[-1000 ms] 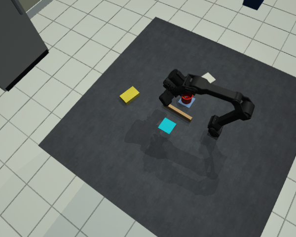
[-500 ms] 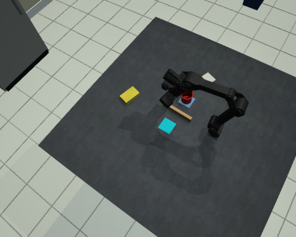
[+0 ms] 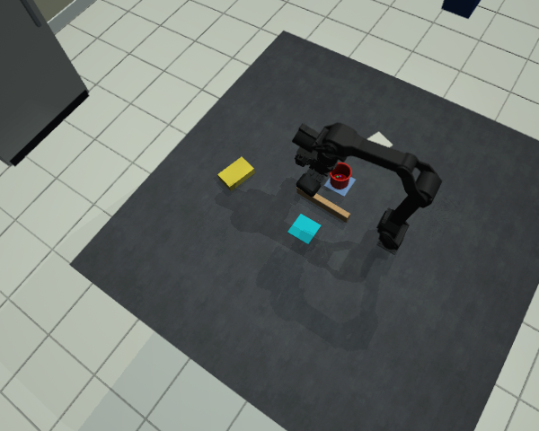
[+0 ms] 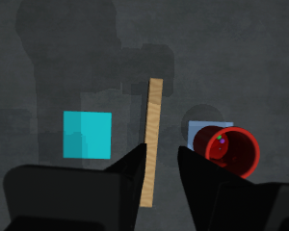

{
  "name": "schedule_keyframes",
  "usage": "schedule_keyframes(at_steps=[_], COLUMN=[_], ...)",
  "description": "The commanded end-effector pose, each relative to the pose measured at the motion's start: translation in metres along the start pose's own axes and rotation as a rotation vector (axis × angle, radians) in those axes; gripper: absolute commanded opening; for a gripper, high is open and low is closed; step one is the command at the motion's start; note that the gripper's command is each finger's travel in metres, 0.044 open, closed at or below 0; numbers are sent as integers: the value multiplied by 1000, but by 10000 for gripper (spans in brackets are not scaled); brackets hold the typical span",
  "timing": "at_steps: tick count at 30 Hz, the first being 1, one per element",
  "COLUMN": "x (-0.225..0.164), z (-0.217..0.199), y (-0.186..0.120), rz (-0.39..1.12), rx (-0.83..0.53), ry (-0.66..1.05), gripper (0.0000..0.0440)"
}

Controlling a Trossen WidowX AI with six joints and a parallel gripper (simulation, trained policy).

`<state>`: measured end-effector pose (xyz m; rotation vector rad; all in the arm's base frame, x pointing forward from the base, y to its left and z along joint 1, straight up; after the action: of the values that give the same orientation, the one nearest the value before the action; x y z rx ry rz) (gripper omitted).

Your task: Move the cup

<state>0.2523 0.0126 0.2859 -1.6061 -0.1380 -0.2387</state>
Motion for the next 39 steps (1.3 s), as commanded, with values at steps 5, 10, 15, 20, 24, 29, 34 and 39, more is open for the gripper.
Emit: schedule_keyframes(at_steps=[5,10,15,20,24,29,34,39], x=[1,2,2,1,0,-1,-4,-6], z=[-10,-18,-25,-32,-38,-45,-51,-57], y=[9,17,27,38,47,60,72,86], rz=[88,149,196,231,255,282,306,328], rx=[-31,-43,-51,-55,-56,-55,-50,-42], ry=[-31,-49,-63,-76,-88,-104,-125,-149], gripper=[121,126,136,148,159,170,177,181])
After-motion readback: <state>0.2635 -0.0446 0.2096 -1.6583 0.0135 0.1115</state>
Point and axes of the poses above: the point midway between the two fingers, 35 mm back from their tips, its own y axis out along the fingers, its own z axis across the jaws, x = y × z, the point moved 9 cm from there along -y, back along the fingers, and after that the axes turned 2 degrees about y, right-handed, at the moved point
